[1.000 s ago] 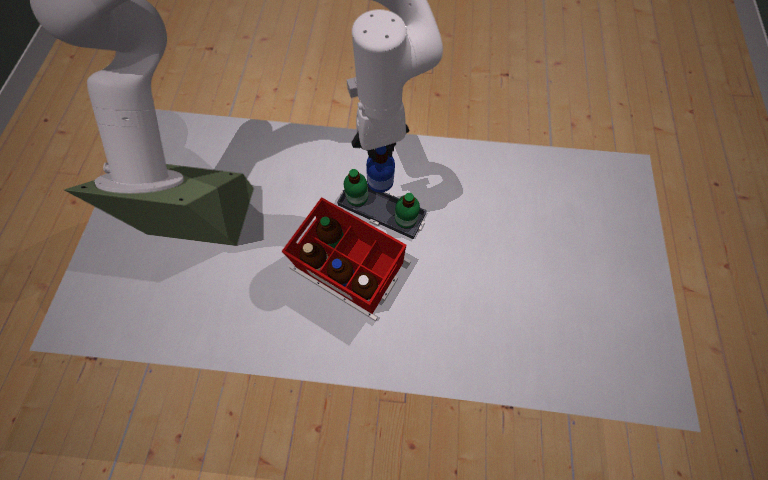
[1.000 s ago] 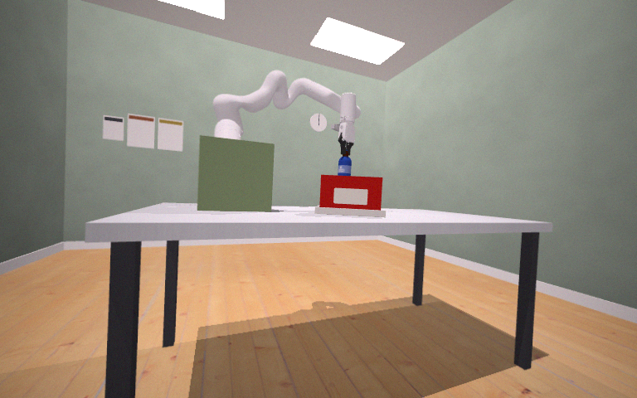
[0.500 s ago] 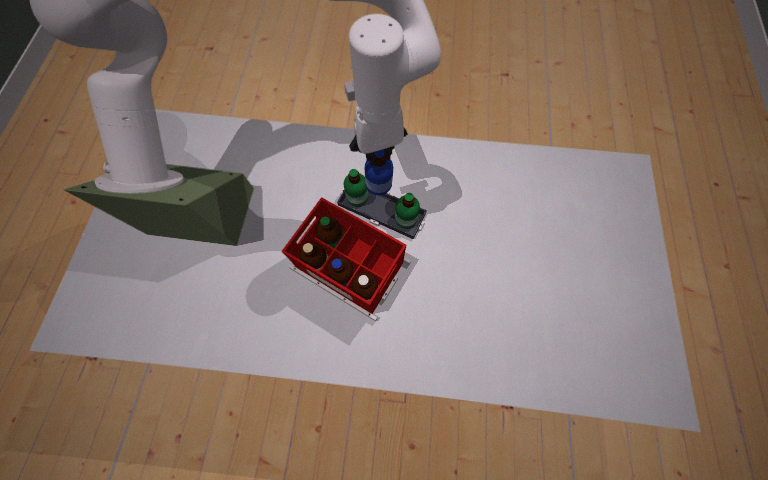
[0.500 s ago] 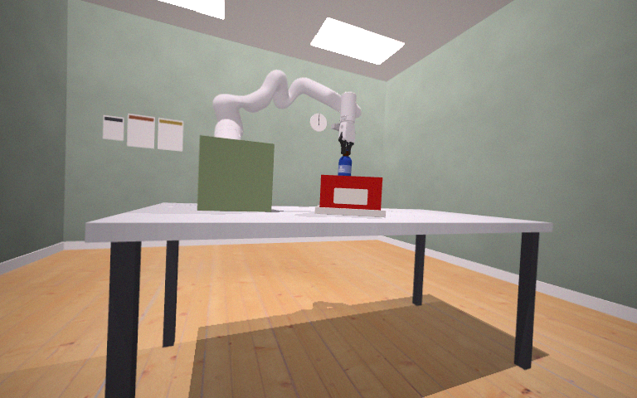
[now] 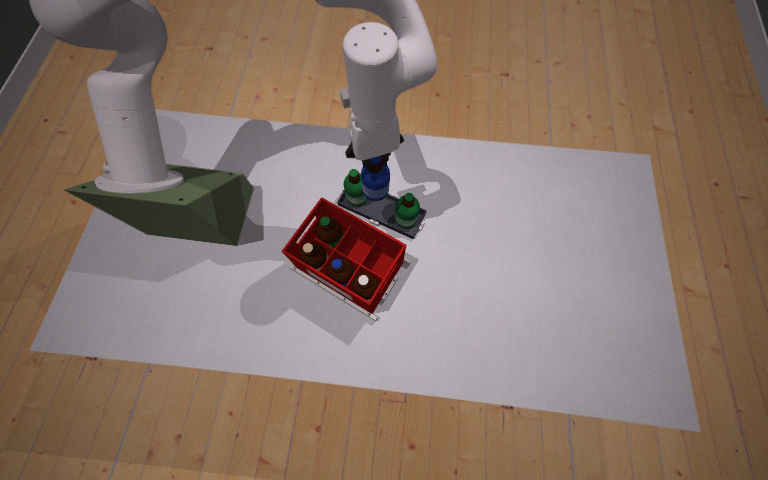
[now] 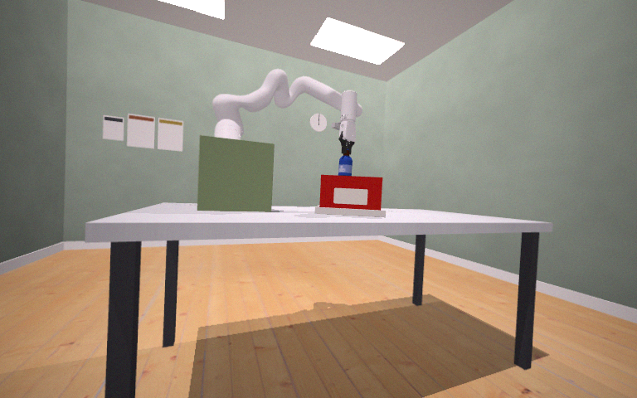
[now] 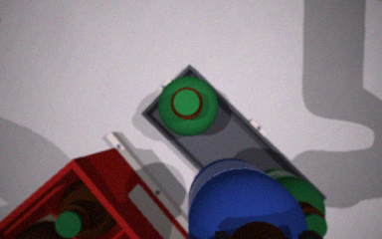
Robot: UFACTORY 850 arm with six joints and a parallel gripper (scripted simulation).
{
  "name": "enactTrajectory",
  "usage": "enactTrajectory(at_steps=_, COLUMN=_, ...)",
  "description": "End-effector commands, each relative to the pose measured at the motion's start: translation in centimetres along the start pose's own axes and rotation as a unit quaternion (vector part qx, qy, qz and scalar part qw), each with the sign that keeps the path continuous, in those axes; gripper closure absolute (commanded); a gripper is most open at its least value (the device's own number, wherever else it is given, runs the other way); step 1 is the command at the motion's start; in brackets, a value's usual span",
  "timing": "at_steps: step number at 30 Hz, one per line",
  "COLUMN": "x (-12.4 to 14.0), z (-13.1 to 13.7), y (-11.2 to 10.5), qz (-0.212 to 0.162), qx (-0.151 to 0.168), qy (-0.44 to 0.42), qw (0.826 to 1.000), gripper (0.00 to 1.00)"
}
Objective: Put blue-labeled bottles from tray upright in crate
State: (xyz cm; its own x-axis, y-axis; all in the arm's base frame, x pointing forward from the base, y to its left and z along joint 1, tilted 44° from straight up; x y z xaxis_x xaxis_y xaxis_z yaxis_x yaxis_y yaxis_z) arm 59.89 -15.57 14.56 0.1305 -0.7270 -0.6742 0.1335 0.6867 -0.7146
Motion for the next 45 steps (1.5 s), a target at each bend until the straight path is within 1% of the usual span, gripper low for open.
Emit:
enactTrajectory(at_steps=1, x=0.6, z=-0.3, y=-0.1, qz=-0.001, qx=0.001, qy=0.000, qw=1.000, gripper=1.00)
enactTrajectory(at_steps=5, x=0.9, z=-0.5, y=-0.1, qz=-0.001, qx=0.001, qy=0.000, qw=1.000, gripper=1.00)
enactTrajectory(at_steps=20, x=3.9, z=-2.5, y=-0.1, qz=-0.001, qx=0.001, qy=0.000, qw=1.000, gripper=1.00)
enactTrajectory(at_steps=22, x=3.9, z=-2.5, y=-0.1, qz=-0.001, qx=0.001, qy=0.000, qw=1.000, gripper=1.00)
enactTrajectory(at_steps=37, x=7.2, z=-4.7, y=-0.2, qz=-0.001, qx=0.001, qy=0.000, qw=1.000, gripper=1.00)
enactTrajectory(at_steps=39, x=7.2, z=-4.7, y=-0.2, qz=-0.001, qx=0.001, qy=0.000, qw=1.000, gripper=1.00)
enactTrajectory(at_steps=45, x=8.3, z=-5.5, y=-0.2, qz=-0.001, qx=0.001, qy=0.000, qw=1.000, gripper=1.00)
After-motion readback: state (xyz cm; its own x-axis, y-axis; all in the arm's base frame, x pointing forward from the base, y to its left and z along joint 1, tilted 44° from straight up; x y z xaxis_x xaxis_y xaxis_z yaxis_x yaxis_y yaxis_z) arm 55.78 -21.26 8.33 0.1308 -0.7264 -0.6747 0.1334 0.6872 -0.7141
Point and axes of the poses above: the point where the finger pads meet when closed, its own y axis out along the fingers, its own z axis across the jaws, x = y × z, the point moved 1 cm from there along -y, back along the fingers, and after that the axes turned 11 degrees about y, right-handed, at the moved point
